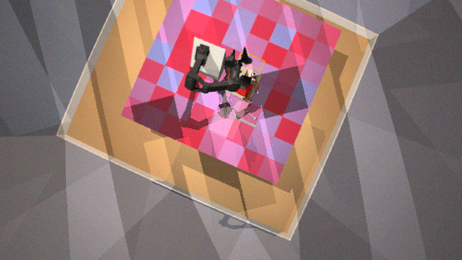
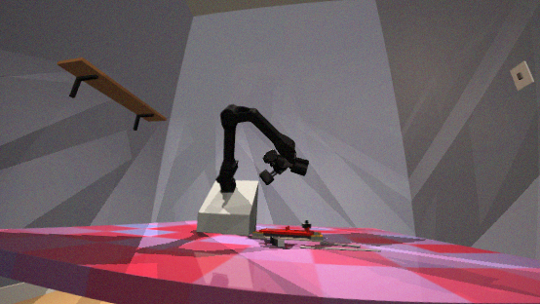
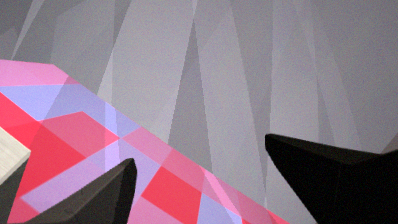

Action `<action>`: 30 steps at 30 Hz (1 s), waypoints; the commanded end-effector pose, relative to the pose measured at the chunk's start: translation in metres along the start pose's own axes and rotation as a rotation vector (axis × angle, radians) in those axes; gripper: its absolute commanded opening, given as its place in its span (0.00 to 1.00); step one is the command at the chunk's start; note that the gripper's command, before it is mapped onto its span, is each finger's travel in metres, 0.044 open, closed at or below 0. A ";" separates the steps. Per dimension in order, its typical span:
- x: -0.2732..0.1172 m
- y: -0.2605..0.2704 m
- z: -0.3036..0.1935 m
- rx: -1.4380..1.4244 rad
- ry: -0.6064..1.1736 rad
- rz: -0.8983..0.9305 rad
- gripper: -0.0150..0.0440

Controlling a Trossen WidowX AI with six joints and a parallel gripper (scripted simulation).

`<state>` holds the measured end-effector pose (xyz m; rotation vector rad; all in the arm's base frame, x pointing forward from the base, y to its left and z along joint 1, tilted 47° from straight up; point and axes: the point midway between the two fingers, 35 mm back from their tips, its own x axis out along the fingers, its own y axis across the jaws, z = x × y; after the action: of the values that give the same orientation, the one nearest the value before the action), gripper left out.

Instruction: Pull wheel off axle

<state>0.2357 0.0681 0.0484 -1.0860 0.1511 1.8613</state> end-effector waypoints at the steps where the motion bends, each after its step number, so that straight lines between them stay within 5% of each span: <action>1: 0.000 0.000 -0.001 0.012 0.004 0.006 0.89; 4: 0.004 0.006 -0.014 0.177 0.062 0.085 0.76; 16: 0.006 0.024 -0.086 0.989 0.582 0.261 0.76; 30: -0.011 0.020 -0.152 1.612 1.273 -0.120 0.76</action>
<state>0.2682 0.0068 -0.0224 -0.8247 1.5599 1.1826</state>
